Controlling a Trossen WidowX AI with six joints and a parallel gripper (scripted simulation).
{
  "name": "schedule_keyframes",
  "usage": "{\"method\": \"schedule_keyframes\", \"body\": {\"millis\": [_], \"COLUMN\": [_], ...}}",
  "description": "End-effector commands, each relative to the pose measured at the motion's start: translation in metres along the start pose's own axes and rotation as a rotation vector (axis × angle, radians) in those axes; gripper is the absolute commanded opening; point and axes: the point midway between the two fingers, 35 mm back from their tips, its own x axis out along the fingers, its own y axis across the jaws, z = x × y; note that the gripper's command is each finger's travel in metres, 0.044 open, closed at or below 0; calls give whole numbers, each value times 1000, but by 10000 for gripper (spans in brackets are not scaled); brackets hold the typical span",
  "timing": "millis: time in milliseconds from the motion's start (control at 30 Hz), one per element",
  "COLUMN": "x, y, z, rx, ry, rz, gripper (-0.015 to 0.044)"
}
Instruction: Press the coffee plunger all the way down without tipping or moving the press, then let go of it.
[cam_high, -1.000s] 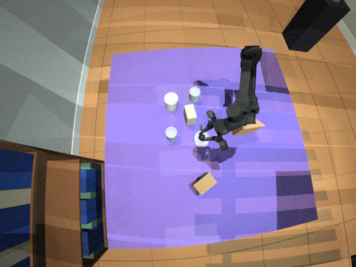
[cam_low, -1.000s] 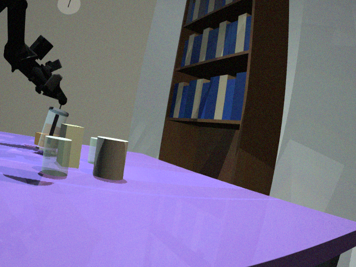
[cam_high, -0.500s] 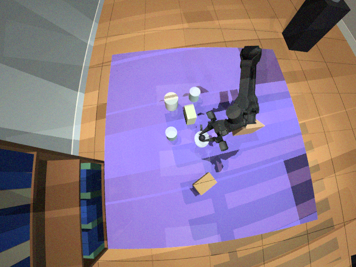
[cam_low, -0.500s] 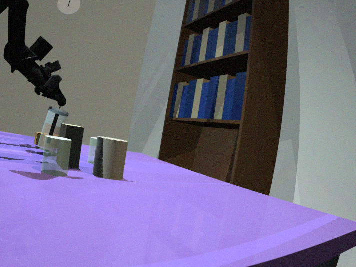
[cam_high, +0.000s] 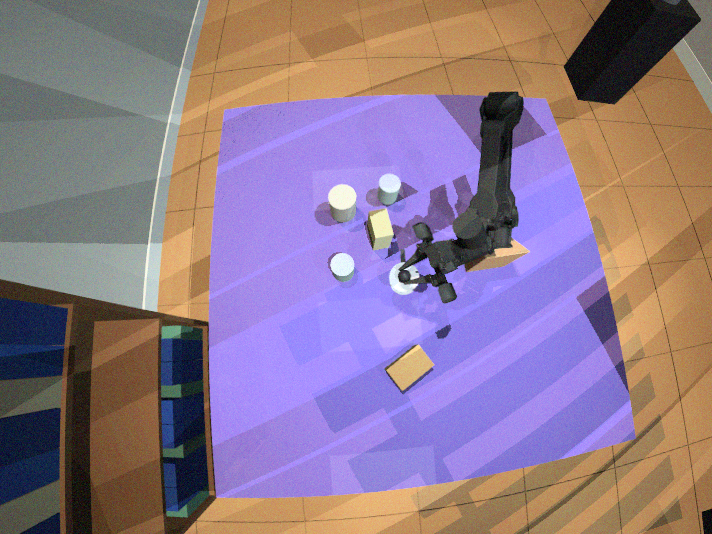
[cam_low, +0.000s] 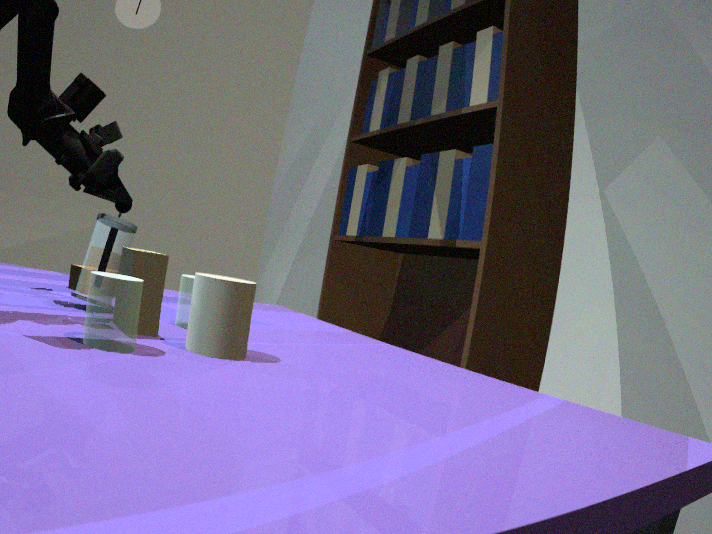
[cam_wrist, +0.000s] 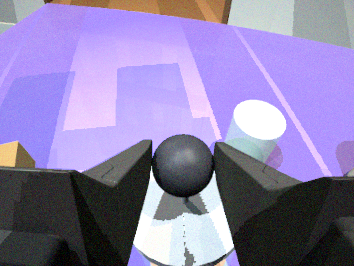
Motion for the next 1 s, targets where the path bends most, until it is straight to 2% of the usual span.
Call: {"method": "schedule_keyframes", "body": {"millis": [0,100,500,767,967], "x": [0,0,0,-10,-45], "y": [0,0,0,1,-4], "z": [0,0,0,12,39], "rx": [0,0,0,-16,-8], "ry": [2,2,2,-14,18], "rz": [1,1,1,9,12], "gripper": [123,123,438,440,440]}}
